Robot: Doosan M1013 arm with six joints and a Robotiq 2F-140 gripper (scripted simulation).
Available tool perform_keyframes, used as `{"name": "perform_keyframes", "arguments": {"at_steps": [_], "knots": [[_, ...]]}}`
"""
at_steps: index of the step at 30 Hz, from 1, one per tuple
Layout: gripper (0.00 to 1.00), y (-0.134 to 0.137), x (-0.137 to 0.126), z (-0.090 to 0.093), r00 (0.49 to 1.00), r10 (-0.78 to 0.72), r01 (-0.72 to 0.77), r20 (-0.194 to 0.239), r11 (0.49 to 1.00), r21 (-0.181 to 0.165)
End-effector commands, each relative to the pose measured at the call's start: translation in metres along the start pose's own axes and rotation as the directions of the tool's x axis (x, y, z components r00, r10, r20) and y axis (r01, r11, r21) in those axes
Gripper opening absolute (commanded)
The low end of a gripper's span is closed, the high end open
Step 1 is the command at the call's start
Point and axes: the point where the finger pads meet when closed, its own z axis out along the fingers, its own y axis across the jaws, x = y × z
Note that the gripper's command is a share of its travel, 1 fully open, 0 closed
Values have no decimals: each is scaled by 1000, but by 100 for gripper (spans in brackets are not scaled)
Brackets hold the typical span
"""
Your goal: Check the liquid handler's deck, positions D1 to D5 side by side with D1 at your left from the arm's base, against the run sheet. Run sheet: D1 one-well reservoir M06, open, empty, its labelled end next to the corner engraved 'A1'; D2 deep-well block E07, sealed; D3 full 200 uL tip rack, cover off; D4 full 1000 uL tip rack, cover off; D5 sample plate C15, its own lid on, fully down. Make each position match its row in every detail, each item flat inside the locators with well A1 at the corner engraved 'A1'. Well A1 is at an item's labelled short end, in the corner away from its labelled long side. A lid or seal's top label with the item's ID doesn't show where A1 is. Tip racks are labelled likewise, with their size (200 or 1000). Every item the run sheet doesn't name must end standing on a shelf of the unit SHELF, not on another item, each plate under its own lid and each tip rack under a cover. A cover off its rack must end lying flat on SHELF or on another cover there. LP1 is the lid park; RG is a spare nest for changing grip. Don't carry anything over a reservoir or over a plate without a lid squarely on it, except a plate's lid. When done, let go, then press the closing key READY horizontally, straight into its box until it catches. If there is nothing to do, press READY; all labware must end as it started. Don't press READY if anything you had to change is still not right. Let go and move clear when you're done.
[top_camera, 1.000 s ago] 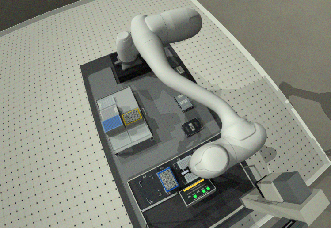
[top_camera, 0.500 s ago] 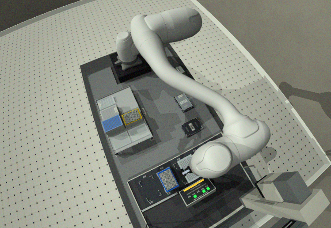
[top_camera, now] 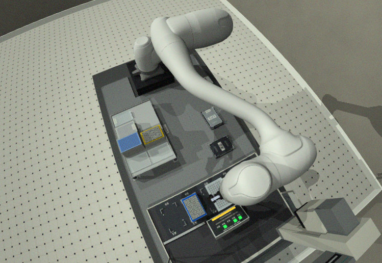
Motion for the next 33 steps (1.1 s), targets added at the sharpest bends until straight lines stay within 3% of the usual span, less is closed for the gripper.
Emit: {"name": "perform_keyframes", "arguments": {"at_steps": [1, 9, 20, 33], "knots": [[10, 0, 0, -5, 1000, 0, 0, -2, 1000, 0], [10, 0, 0, -19, 1000, 0, 0, -2, 1000, 0], [10, 0, 0, -19, 1000, 0, 0, -2, 1000, 0], [10, -1, -25, -19, 1000, 0, 0, -2, 1000, 0]]}}
